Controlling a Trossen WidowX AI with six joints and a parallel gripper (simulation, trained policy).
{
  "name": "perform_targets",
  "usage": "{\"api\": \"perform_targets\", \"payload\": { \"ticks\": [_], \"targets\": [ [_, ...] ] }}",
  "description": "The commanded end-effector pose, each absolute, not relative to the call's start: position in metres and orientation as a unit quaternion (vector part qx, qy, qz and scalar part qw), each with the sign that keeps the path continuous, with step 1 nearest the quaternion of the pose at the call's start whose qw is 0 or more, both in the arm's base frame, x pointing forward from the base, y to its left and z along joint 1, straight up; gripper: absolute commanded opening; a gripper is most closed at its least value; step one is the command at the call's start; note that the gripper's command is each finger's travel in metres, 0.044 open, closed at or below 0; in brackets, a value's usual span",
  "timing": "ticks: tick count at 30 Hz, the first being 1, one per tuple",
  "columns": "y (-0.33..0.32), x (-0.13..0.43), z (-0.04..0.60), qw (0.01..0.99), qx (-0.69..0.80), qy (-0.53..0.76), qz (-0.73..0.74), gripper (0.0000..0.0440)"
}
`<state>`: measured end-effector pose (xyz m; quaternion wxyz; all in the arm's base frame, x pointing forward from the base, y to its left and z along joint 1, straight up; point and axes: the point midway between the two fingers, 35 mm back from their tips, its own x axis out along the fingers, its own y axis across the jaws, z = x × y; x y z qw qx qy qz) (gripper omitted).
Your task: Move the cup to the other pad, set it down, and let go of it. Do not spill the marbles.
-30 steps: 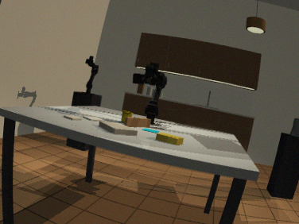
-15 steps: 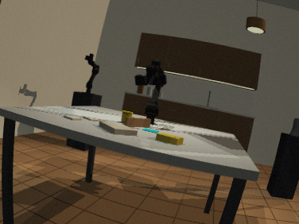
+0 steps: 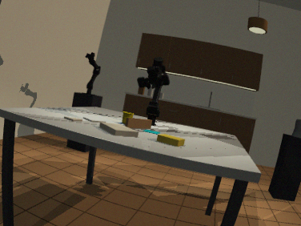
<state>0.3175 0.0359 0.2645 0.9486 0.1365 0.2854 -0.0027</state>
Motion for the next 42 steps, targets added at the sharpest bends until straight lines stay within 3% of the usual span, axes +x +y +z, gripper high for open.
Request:
{"api": "perform_targets", "payload": {
  "ticks": [1, 25, 42],
  "targets": [
    [0.038, 0.316, 0.260, 0.941, 0.142, 0.309, -0.005, 0.0108],
    [0.038, 0.298, 0.232, 0.866, 0.124, 0.483, -0.044, 0.0141],
    [0.023, 0.283, 0.211, 0.799, 0.081, 0.592, -0.072, 0.0131]
  ]
}}
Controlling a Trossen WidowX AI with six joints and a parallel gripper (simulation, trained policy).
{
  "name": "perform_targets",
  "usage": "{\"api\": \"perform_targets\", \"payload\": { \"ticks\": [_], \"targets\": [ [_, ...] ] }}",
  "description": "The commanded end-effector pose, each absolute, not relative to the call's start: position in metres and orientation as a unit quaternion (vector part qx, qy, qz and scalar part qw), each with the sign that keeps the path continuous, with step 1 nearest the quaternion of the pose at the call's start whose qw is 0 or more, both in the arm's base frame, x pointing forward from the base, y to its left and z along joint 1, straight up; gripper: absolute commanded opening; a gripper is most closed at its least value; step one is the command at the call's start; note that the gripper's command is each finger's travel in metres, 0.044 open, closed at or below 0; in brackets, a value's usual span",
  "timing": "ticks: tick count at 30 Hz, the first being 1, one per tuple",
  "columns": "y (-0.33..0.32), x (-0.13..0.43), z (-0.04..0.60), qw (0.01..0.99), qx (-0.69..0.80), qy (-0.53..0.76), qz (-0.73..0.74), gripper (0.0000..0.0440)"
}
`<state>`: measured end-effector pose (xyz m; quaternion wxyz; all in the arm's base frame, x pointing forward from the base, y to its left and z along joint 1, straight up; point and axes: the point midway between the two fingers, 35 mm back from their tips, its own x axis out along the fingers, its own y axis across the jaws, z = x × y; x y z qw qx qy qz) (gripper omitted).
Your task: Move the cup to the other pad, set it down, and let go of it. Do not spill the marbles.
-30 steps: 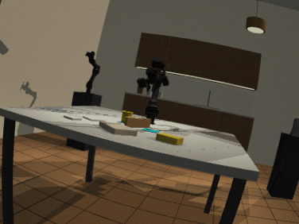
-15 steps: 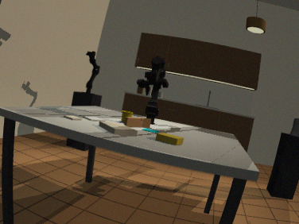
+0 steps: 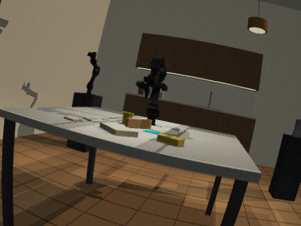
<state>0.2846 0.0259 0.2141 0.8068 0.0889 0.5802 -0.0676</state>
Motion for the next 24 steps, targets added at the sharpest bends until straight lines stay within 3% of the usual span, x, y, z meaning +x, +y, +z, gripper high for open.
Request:
{"api": "perform_targets", "payload": {
  "ticks": [1, 24],
  "targets": [
    [0.021, 0.282, 0.210, 0.794, 0.078, 0.598, -0.073, 0.0133],
    [-0.013, 0.270, 0.174, 0.710, 0.039, 0.697, -0.094, 0.0142]
  ]
}}
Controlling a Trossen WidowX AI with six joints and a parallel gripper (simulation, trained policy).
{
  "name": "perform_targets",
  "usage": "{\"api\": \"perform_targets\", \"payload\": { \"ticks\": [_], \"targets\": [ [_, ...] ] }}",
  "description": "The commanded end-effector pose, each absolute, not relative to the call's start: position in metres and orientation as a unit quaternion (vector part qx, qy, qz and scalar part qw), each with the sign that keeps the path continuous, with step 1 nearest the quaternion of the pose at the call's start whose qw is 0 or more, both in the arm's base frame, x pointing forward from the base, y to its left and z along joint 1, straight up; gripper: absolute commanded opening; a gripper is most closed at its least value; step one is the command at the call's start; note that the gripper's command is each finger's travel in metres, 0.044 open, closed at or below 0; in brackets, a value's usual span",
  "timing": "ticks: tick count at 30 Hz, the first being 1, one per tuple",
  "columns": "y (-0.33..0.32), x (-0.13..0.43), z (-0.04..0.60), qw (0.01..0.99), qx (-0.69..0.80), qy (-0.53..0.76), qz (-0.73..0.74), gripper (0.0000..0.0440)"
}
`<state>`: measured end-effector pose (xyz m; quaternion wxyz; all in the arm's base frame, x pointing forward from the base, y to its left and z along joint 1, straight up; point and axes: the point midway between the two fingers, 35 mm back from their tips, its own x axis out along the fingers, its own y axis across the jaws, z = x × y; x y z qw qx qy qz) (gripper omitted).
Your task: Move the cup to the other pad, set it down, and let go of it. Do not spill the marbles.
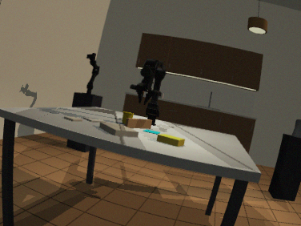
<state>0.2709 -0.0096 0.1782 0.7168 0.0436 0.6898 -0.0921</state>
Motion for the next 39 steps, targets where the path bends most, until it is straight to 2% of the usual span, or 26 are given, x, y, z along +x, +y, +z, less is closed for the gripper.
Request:
{"api": "perform_targets", "payload": {
  "ticks": [1, 25, 39],
  "targets": [
    [-0.015, 0.270, 0.171, 0.708, 0.038, 0.699, -0.095, 0.0143],
    [-0.050, 0.265, 0.111, 0.670, 0.012, 0.738, -0.080, 0.0188],
    [-0.058, 0.258, 0.067, 0.654, -0.025, 0.755, -0.024, 0.0192]
  ]
}}
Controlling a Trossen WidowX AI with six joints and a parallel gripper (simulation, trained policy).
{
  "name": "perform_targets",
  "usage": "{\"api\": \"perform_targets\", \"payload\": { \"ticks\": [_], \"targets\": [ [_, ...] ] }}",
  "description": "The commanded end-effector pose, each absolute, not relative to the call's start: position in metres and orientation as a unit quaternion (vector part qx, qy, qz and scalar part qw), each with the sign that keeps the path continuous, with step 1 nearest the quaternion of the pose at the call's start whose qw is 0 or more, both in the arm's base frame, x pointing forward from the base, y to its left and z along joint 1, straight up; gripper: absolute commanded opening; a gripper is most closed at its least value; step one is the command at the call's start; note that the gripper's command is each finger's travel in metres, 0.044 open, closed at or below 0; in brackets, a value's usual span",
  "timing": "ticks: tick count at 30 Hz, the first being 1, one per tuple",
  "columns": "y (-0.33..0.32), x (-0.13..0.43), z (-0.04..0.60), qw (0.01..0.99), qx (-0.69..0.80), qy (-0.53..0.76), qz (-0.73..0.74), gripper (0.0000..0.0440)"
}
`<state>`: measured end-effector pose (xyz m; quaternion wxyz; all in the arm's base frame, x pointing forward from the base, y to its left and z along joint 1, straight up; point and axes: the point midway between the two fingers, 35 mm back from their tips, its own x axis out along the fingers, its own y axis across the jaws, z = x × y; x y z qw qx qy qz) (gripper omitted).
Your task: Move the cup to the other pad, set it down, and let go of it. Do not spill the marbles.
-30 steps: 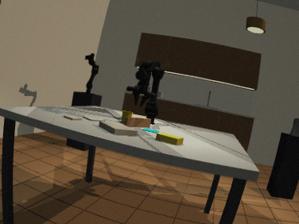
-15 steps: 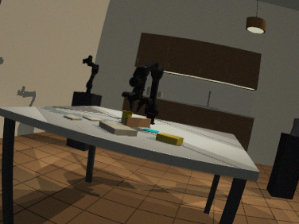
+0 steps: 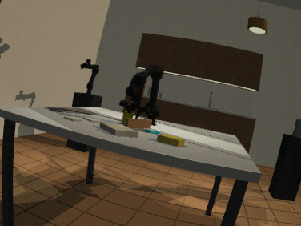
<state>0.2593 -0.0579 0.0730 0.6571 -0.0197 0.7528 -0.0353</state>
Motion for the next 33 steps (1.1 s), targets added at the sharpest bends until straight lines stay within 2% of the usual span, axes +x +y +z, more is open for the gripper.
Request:
{"api": "perform_targets", "payload": {
  "ticks": [1, 8, 33],
  "targets": [
    [-0.058, 0.258, 0.064, 0.654, -0.030, 0.756, -0.018, 0.0172],
    [-0.060, 0.259, 0.060, 0.652, -0.063, 0.755, 0.017, 0.0015],
    [-0.040, 0.298, 0.117, 0.700, -0.102, 0.704, 0.057, 0.0023]
  ]
}}
